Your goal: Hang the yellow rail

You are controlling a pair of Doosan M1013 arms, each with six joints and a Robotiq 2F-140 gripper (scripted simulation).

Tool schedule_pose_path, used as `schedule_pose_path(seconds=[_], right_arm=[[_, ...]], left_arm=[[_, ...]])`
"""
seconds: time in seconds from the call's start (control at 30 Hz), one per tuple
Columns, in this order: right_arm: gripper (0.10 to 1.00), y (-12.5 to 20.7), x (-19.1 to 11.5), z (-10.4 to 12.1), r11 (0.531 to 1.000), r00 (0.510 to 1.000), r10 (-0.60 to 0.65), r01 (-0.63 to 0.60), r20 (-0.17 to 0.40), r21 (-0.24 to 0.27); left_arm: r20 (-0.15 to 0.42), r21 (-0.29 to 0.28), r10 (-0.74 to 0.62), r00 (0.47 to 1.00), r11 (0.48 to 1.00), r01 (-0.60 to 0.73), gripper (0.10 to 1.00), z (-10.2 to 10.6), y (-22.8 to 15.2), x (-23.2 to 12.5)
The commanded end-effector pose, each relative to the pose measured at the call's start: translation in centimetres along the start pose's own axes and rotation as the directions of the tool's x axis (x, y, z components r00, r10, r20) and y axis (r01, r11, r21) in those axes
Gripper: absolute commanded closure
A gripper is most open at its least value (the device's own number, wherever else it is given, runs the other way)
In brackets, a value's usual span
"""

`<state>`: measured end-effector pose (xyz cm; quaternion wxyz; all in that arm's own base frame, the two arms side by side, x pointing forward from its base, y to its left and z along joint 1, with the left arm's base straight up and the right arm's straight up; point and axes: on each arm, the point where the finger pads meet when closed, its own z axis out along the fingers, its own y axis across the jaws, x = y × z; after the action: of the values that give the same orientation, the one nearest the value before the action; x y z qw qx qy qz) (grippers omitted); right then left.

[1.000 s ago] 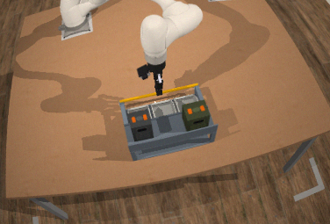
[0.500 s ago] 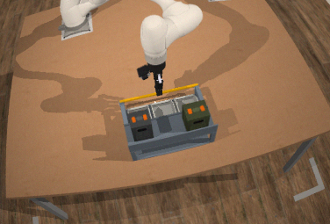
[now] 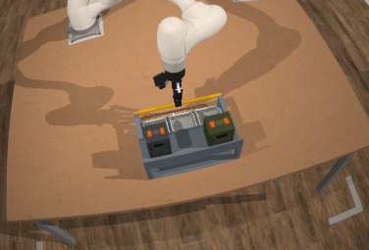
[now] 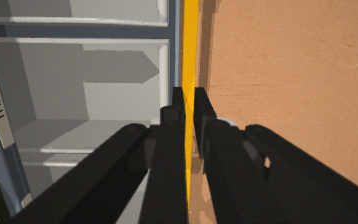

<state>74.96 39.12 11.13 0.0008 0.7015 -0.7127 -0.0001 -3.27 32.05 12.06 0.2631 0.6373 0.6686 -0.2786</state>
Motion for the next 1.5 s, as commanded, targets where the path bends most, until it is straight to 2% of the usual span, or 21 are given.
schedule_pose_path(seconds=[0.0, 1.47], right_arm=[[0.999, -0.03, -0.03, -0.12, 1.0, 1.0, 0.0, 0.0, 0.001, 0.001], [0.999, -0.03, -0.03, 0.31, 1.0, 1.0, 0.0, 0.0, 0.001, 0.001]], left_arm=[[-0.001, 0.0, 0.0, 1.0, 1.0, 0.0, 0.098, -0.05, -0.01, 0.0], [-0.001, 0.0, 0.0, 1.0, 1.0, 0.0, 0.098, -0.05, -0.01, 0.0]])
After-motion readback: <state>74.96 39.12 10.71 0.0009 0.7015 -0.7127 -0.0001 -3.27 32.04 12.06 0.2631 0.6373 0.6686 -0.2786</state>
